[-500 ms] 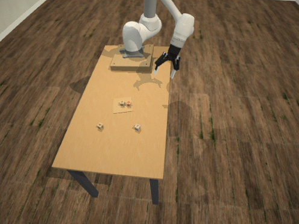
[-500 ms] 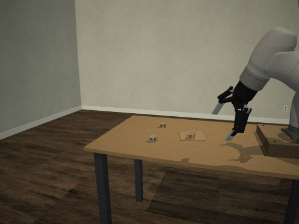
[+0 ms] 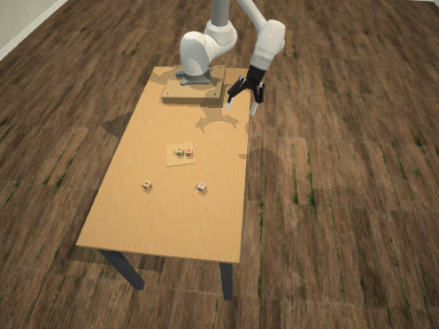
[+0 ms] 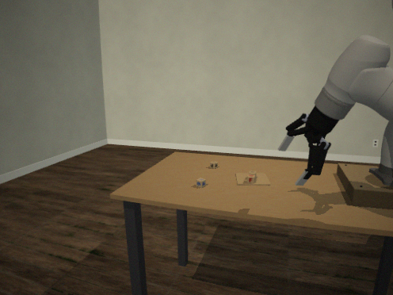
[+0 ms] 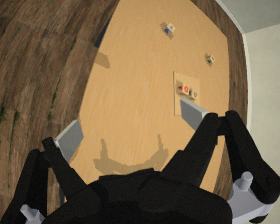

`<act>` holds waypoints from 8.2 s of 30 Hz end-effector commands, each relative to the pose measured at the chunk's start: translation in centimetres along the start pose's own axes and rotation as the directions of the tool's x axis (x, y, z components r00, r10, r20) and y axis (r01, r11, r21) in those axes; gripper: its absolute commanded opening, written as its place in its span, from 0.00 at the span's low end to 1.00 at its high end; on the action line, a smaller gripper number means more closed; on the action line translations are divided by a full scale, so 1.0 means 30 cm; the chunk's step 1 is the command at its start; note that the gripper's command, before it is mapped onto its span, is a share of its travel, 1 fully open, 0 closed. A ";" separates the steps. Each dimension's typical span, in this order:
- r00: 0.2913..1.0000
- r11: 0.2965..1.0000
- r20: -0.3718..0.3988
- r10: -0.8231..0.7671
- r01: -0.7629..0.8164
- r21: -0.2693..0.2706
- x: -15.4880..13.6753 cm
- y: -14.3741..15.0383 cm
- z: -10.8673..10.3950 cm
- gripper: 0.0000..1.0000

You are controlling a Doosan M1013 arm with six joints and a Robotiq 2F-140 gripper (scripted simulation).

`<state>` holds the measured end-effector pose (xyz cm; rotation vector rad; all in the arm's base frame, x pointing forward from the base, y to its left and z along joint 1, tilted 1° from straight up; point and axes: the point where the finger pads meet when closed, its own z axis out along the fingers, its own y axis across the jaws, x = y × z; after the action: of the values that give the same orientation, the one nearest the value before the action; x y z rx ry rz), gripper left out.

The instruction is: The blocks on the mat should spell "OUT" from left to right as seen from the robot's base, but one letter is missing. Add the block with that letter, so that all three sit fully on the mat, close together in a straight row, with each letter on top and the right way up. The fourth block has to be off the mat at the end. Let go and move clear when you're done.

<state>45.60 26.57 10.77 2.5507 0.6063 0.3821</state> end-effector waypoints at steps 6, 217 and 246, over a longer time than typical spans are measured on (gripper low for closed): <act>1.000 1.000 -0.002 -0.002 0.002 0.008 0.008 0.008 0.011 1.00; 0.964 0.822 -0.255 -0.076 0.205 0.532 -0.163 0.799 0.760 1.00; 0.963 0.821 -0.257 -0.075 0.206 0.532 -0.011 0.993 0.893 1.00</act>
<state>61.41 -5.32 3.47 3.0032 1.1295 0.5067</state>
